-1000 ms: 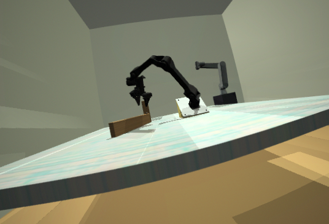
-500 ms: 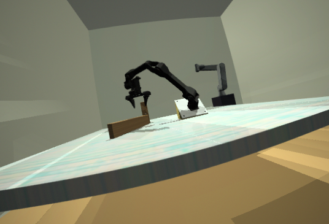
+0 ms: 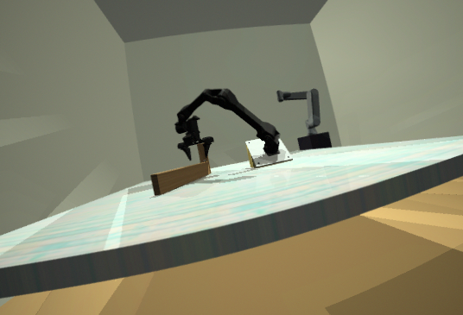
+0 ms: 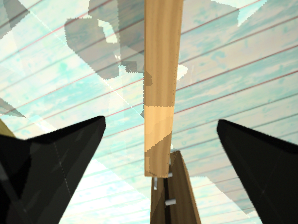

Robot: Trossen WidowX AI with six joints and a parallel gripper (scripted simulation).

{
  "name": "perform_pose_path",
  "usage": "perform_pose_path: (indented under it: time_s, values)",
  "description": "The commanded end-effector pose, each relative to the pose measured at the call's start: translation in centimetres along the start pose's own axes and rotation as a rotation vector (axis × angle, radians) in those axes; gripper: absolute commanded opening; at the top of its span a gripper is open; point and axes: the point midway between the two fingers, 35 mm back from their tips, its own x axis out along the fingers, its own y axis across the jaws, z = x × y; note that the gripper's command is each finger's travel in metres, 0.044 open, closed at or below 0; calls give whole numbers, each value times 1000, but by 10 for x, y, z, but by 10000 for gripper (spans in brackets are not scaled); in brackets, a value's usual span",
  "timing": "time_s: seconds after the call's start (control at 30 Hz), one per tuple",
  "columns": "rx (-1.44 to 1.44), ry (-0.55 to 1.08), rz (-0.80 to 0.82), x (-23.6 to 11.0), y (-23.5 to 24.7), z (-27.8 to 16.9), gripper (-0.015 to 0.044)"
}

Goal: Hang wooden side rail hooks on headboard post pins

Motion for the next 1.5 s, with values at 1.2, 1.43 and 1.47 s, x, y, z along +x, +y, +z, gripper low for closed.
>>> perform_pose_path:
  time_s: [1.2,1.43,1.47]
  values:
    - [3,-4,4,64,0,2,440]
    - [3,-5,5,73,1,3,440]
    - [3,-5,5,74,1,3,440]
